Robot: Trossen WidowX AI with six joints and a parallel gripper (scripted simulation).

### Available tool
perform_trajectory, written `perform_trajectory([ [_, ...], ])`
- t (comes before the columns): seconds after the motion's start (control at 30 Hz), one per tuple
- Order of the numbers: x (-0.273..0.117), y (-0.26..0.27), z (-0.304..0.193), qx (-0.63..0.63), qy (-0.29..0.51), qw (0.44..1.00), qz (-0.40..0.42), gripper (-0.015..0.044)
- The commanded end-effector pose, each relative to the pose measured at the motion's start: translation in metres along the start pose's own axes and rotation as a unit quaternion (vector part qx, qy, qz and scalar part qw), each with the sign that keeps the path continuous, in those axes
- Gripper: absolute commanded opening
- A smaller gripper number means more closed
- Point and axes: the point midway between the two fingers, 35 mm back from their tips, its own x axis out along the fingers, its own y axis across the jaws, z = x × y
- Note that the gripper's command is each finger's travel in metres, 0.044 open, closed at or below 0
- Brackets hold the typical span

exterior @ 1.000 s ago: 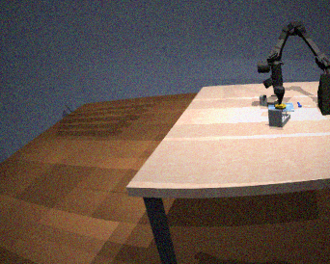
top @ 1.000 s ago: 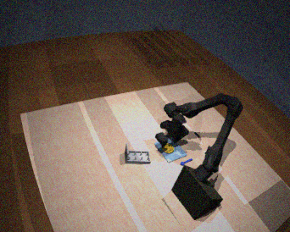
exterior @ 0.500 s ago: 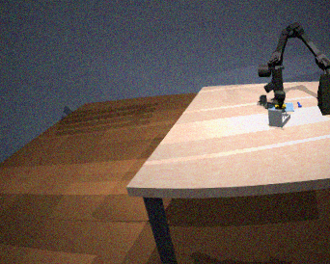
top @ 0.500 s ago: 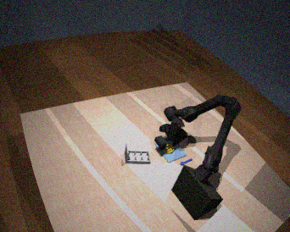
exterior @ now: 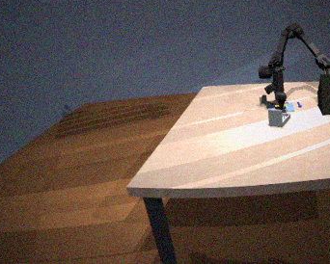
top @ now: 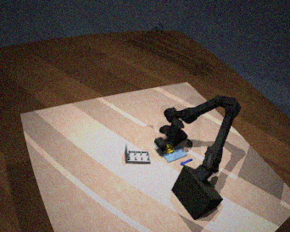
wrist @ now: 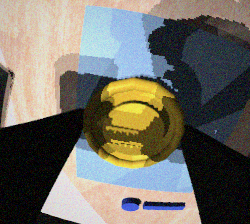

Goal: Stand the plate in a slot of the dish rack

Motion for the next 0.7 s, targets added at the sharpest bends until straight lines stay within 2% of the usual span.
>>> perform_trajectory([
  [0.0, 0.0, 0.001, 0.0, -0.002, 0.0, 1.0, 0.002, 0.0331],
  [0.17, 0.0, 0.001, 0.0, -0.002, 0.0, 1.0, 0.002, 0.0298],
  [0.27, -0.003, 0.001, 0.001, -0.002, 0.0, 1.0, 0.002, 0.0219],
  [0.53, -0.047, 0.004, 0.011, -0.002, -0.001, 1.0, 0.009, 0.0009],
  [0.67, -0.071, 0.006, 0.015, -0.002, -0.002, 1.0, 0.011, 0.0],
])
